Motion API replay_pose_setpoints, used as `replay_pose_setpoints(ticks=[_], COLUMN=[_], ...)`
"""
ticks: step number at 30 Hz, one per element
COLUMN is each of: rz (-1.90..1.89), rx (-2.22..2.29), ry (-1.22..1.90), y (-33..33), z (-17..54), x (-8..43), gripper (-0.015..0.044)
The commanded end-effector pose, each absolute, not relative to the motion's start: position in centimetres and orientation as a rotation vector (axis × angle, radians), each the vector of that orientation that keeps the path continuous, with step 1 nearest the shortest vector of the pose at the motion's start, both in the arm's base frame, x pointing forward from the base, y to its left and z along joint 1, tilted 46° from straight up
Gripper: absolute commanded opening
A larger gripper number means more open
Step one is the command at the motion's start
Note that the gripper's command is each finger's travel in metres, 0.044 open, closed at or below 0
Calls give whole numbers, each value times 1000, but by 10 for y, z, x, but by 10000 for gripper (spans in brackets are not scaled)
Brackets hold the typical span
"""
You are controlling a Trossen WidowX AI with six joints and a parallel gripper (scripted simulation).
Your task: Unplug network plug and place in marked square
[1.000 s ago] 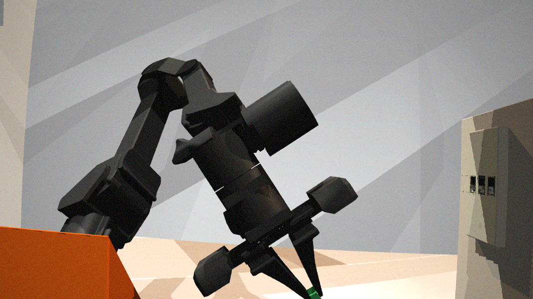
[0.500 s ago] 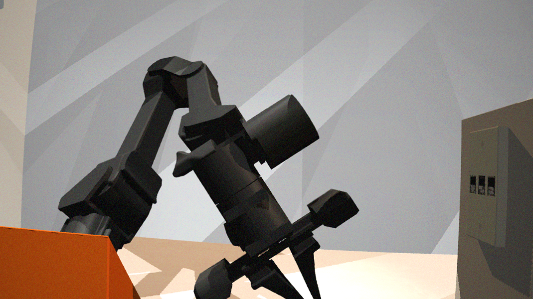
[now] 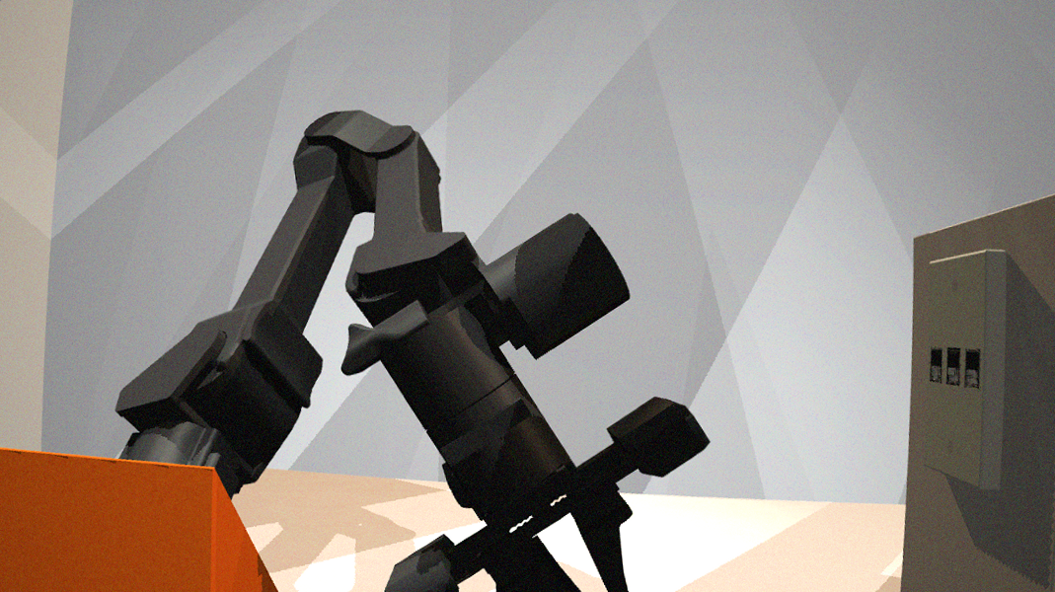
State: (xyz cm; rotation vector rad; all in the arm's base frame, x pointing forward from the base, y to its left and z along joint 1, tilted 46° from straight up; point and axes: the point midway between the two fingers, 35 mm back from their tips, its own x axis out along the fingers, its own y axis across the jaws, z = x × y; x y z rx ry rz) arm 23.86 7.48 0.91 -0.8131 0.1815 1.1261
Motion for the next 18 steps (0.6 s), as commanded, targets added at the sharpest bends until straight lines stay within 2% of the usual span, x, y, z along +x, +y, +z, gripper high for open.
replay_pose_setpoints(ticks=[1,18], rz=[1127,1125], rx=[-808,-804], ry=[190,185], y=[78,88], z=[6,-2], x=[236,232], gripper=[0,0])
